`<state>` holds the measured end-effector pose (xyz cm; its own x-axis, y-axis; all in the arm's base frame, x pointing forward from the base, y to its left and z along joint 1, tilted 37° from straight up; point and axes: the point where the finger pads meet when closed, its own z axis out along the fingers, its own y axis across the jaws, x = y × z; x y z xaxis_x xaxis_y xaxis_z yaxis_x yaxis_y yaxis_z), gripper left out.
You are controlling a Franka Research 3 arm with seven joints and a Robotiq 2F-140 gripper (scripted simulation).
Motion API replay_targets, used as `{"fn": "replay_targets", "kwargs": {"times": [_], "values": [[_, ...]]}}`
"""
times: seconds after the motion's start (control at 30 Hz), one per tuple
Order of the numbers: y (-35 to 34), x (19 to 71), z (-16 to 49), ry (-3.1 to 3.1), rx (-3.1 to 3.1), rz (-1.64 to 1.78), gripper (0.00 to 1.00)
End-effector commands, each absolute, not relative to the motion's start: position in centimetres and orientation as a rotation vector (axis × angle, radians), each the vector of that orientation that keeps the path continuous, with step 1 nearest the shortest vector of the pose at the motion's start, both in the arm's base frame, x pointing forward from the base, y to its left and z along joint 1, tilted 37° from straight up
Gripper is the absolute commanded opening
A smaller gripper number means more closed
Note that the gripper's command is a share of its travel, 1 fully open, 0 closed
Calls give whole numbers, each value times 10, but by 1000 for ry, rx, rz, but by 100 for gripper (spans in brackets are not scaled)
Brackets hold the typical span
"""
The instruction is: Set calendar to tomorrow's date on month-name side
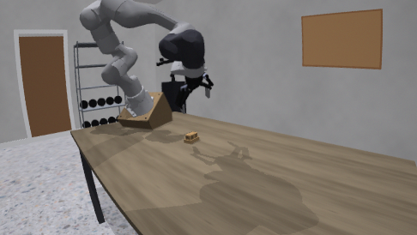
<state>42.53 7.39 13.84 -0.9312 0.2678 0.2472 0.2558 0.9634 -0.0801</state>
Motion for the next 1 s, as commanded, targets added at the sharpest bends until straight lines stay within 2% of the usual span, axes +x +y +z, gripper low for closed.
{"fn": "replay_targets", "kwargs": {"times": [0.0, 0.03, 0.07, 0.77, 0.8, 0.93, 0.97], "values": [[74, 426, 138, -2859, -399, 74, 100], [74, 426, 138, -2859, -399, 74, 100], [59, 417, 133, -2909, -325, 249, 100], [59, 417, 133, -2909, -325, 249, 100], [47, 412, 131, -2958, -244, 409, 100], [47, 412, 131, -2958, -244, 409, 100], [38, 411, 130, -3004, -158, 552, 100]]}}
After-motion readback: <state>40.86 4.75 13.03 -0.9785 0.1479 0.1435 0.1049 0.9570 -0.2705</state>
